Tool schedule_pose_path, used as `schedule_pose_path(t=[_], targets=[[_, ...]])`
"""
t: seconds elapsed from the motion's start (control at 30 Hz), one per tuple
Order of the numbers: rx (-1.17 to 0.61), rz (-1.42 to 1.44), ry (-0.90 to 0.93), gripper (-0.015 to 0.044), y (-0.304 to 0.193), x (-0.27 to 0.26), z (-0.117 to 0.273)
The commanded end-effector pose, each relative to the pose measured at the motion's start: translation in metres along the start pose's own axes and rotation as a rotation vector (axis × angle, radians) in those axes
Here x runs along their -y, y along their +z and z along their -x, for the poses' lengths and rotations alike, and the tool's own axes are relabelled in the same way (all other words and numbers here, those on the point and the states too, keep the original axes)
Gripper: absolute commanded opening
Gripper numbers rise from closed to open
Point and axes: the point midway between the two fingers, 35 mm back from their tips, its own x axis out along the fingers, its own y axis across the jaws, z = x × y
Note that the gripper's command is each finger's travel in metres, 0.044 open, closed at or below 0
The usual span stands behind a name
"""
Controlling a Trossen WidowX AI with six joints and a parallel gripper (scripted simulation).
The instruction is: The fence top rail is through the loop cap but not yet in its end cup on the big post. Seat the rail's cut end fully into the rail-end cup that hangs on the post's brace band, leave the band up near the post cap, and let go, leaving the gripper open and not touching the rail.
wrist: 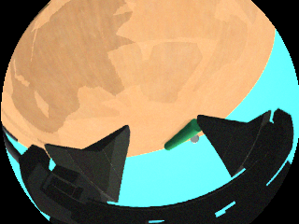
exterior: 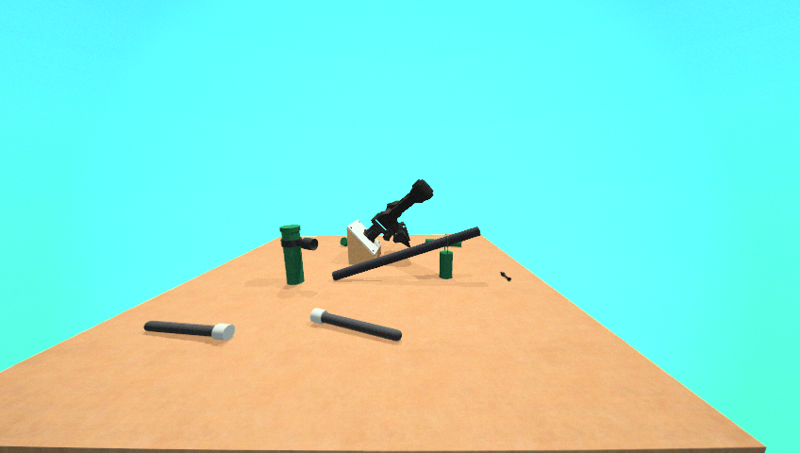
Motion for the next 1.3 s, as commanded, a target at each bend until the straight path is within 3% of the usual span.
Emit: schedule_pose_path(t=[0.0, 0.53, 1.27], targets=[[0.001, -0.004, 0.001, 0.0426, 0.000, 0.000, 0.000], [0.086, -0.657, 0.136, 0.0440, -0.033, 0.028, -0.031], [0.001, -1.526, 0.259, 0.0440, -0.134, 0.016, -0.108]])
